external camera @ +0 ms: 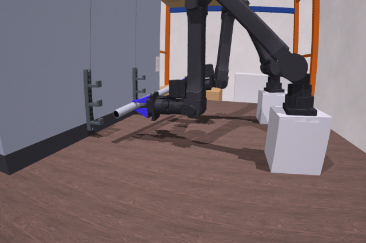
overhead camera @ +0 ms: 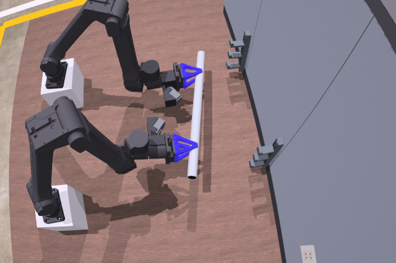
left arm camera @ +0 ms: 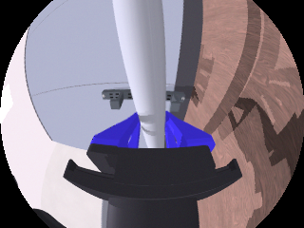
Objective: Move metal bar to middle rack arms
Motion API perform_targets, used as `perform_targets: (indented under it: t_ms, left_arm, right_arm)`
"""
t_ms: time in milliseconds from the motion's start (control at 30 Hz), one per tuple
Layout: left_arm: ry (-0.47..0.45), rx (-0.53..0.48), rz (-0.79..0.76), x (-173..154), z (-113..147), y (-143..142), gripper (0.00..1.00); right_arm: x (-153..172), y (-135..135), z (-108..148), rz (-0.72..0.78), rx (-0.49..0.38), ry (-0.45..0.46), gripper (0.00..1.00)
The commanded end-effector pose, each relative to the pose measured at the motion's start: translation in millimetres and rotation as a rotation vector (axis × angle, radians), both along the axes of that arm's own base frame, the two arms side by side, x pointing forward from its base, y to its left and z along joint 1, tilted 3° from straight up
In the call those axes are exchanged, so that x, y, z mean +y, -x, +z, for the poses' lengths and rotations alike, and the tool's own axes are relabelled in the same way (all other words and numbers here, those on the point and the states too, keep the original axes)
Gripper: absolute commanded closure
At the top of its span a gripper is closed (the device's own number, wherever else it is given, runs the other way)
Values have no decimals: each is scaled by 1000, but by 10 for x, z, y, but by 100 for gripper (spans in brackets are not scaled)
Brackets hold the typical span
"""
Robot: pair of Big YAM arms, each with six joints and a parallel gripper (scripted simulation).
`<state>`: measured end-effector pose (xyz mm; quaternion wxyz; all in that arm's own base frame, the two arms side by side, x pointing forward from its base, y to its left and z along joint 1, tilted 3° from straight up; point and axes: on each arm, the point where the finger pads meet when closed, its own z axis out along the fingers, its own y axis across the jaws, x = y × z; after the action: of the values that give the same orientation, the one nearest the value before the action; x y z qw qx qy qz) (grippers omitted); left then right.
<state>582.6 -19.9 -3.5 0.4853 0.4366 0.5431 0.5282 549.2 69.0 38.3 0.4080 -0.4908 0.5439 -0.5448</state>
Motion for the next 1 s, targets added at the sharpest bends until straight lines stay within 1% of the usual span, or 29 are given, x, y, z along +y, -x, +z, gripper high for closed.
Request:
perform_targets:
  t_ms: [0, 67, 167, 300, 400, 567, 633, 667, 967]
  left_arm:
    - [-66, -55, -27, -164, -88, -256, 100]
    - [-66, -55, -27, -164, -88, -256, 100]
    - [-66, -55, -27, -119, 145, -164, 100]
    - [-66, -55, -27, -60, 457, -41, 100]
    - [-66, -55, -27, -15, 691, 51, 100]
    - [-66, -55, -27, 60, 1080, 205, 100]
    - [-66, -55, -27, 60, 1080, 205, 100]
    - [-66, -55, -27, 55, 1031, 166, 100]
    - [-66, -55, -27, 18, 584, -182, 100]
  right_arm:
    - [143, -346, 475, 25, -143, -75, 100]
    - [143, -346, 475, 25, -143, -75, 100]
    - [156, -418, 626, 25, -143, -75, 100]
    - [144, -426, 676, 25, -143, -75, 100]
    - [147, -457, 761, 25, -143, -75, 100]
    - [173, -581, 1023, 25, -143, -75, 100]
    - [173, -581, 1023, 25, -143, -75, 100]
    - [196, -708, 1179, 25, -143, -75, 100]
    - [71, -722, 711, 25, -143, -75, 100]
